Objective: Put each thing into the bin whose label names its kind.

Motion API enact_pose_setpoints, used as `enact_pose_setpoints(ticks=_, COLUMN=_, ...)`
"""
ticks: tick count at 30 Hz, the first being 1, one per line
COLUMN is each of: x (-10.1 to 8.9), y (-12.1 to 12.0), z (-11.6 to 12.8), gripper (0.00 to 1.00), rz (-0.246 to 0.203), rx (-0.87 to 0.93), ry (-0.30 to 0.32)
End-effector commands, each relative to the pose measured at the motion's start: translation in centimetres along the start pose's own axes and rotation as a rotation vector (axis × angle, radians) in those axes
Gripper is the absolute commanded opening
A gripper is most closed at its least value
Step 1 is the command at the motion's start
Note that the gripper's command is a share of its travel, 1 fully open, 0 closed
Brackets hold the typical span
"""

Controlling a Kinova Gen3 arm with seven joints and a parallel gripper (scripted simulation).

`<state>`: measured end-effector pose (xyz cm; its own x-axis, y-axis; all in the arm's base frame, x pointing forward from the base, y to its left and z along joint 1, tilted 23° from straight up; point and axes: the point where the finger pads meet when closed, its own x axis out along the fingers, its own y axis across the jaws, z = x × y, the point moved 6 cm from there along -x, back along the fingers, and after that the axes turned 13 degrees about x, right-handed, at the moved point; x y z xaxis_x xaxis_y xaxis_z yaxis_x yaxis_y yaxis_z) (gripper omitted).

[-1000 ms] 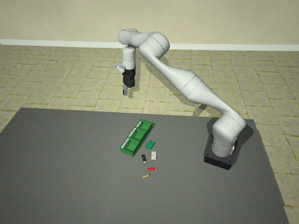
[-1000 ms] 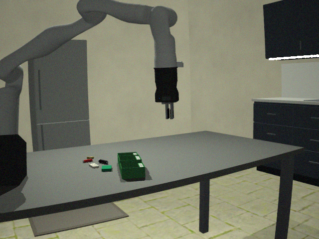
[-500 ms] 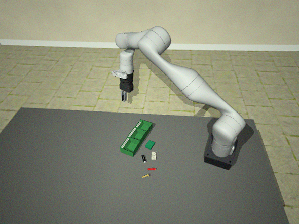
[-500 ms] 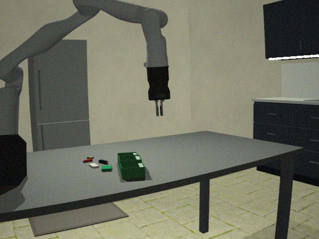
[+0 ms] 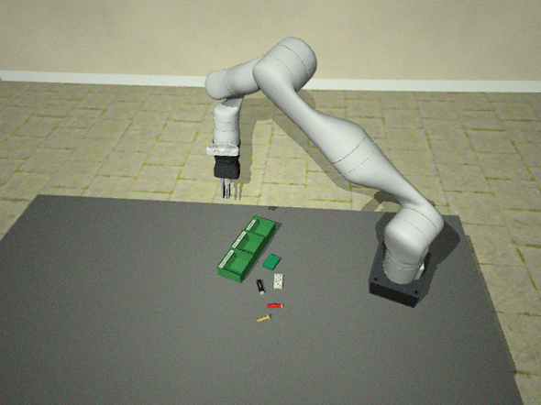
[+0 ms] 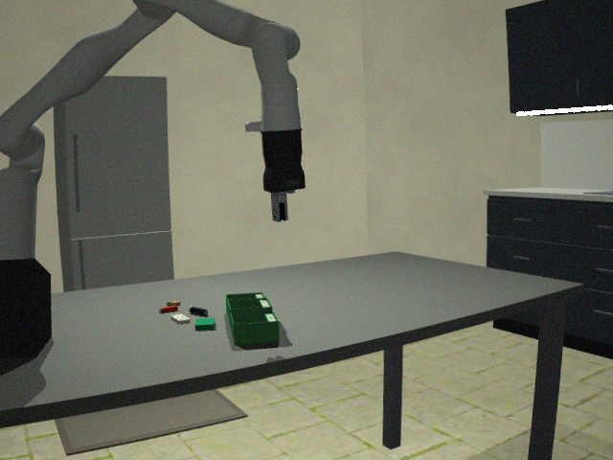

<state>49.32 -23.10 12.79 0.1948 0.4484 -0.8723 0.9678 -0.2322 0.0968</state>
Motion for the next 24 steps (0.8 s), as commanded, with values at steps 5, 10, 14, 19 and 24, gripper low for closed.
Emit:
enact_pose_setpoints(ticks=5, x=-0.6, y=-1.9, z=-3.3, gripper=0.31, rz=0.007, rx=-0.196, ry=-0.008)
enact_pose_setpoints(ticks=10, x=-0.5, y=-2.9, z=-4.5, gripper=0.31, rz=0.002, rx=-0.293, ry=-0.010)
enact_pose_setpoints(ticks=14, x=-0.3, y=-4.4, z=-6.1, gripper=0.31, rz=-0.005, rx=-0.437, ry=-0.014)
enact_pose_setpoints(ticks=19, x=0.0, y=-6.6, z=-8.2, gripper=0.31, rz=-0.019, rx=-0.635, ry=-0.019)
enact_pose_setpoints(ticks=24, x=0.4, y=-9.1, z=-10.0, gripper=0.31, rz=-0.035, rx=-0.836, ry=-0.023)
